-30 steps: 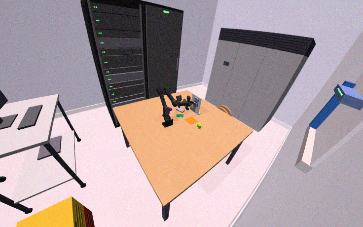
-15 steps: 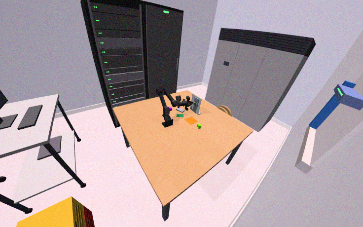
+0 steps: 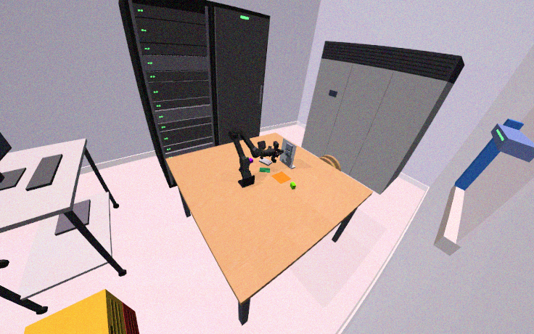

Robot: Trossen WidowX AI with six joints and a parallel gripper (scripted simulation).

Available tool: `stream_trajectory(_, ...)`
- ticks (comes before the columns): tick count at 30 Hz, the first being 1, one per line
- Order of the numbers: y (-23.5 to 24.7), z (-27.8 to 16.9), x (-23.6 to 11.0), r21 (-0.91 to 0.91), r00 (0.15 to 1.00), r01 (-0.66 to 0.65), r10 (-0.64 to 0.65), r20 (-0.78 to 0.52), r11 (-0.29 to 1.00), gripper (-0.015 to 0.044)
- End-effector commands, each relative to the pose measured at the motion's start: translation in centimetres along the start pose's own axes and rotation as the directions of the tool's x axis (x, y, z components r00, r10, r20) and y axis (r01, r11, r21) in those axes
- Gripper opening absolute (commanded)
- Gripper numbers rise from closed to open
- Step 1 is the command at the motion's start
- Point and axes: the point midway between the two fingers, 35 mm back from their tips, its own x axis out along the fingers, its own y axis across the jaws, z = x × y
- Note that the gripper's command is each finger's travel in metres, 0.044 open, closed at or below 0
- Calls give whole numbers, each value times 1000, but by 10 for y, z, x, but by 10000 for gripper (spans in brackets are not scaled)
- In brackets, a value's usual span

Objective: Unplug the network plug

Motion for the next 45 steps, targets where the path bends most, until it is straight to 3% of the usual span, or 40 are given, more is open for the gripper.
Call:
stream_trajectory(1, 0, -1, -4, -2, 1000, -1, 1, 5, 1000, 0)
stream_trajectory(45, 0, -13, -28, -3, 1000, -2, 2, 4, 1000, 0)
